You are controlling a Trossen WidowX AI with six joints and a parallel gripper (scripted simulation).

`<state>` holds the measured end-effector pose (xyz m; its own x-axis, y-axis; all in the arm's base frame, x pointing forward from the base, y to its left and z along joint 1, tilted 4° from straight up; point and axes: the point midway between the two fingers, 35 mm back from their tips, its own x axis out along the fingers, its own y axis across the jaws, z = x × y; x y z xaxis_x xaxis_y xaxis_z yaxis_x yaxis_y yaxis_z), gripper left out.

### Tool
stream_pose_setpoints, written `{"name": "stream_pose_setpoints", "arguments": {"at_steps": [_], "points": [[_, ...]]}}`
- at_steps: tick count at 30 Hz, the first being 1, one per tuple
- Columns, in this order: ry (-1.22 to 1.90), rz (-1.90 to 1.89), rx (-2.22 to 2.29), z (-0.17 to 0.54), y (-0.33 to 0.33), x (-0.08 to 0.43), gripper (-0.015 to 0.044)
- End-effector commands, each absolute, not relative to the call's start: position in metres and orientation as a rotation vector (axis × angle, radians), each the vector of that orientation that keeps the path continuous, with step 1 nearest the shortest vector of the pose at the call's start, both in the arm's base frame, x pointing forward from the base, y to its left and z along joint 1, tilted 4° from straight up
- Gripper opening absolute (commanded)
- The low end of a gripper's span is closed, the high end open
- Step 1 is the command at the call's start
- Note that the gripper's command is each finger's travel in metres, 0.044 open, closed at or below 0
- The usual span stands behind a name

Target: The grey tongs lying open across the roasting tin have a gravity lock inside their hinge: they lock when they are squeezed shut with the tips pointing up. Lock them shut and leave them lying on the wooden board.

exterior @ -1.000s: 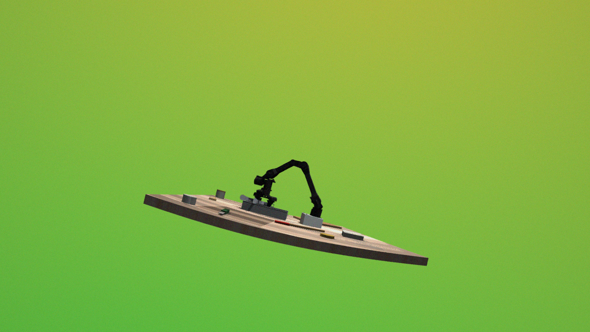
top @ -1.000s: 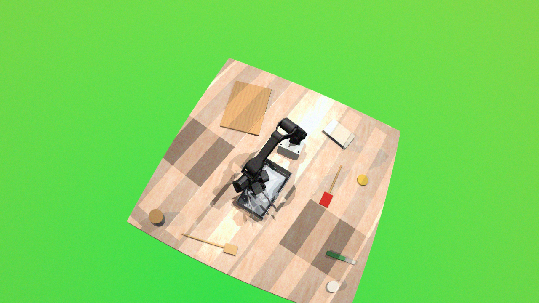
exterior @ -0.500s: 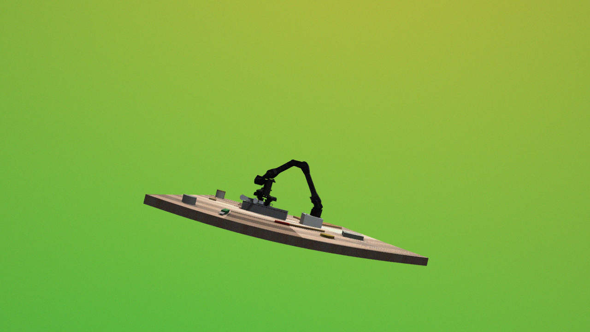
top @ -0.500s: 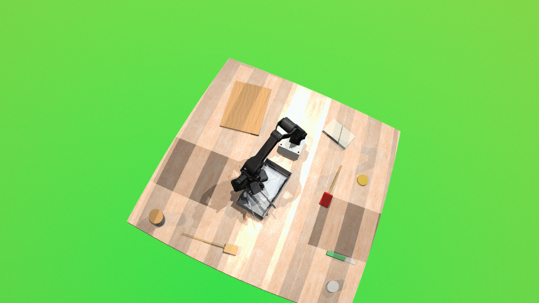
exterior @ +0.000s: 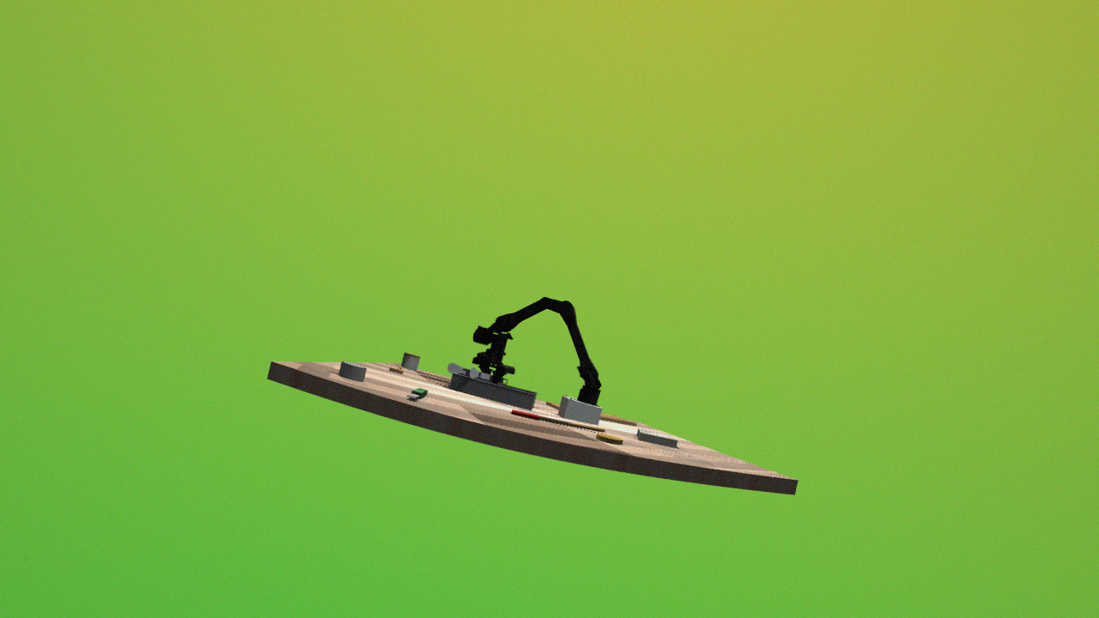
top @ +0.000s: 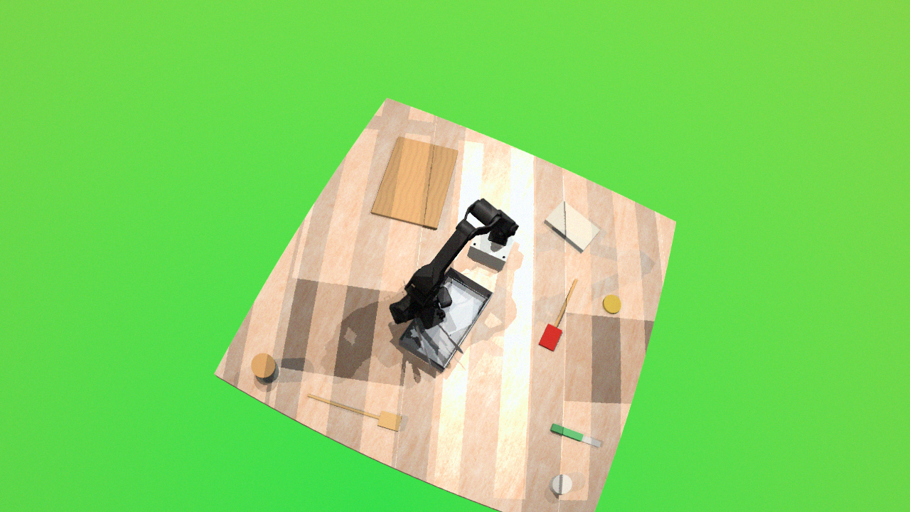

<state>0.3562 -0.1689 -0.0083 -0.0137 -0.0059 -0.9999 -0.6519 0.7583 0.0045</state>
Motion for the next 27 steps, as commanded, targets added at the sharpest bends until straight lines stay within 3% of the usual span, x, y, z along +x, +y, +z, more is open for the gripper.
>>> {"name": "stream_pose_setpoints", "arguments": {"at_steps": [1, 3, 9, 27], "points": [[1.502, 0.598, -0.563, 0.021, -0.164, 0.361, -0.0106], [1.502, 0.598, -0.564, 0.046, -0.167, 0.363, -0.015], [1.504, 0.599, -0.566, 0.113, -0.171, 0.358, -0.015], [1.513, 0.621, -0.574, 0.11, -0.175, 0.353, -0.015]]}}
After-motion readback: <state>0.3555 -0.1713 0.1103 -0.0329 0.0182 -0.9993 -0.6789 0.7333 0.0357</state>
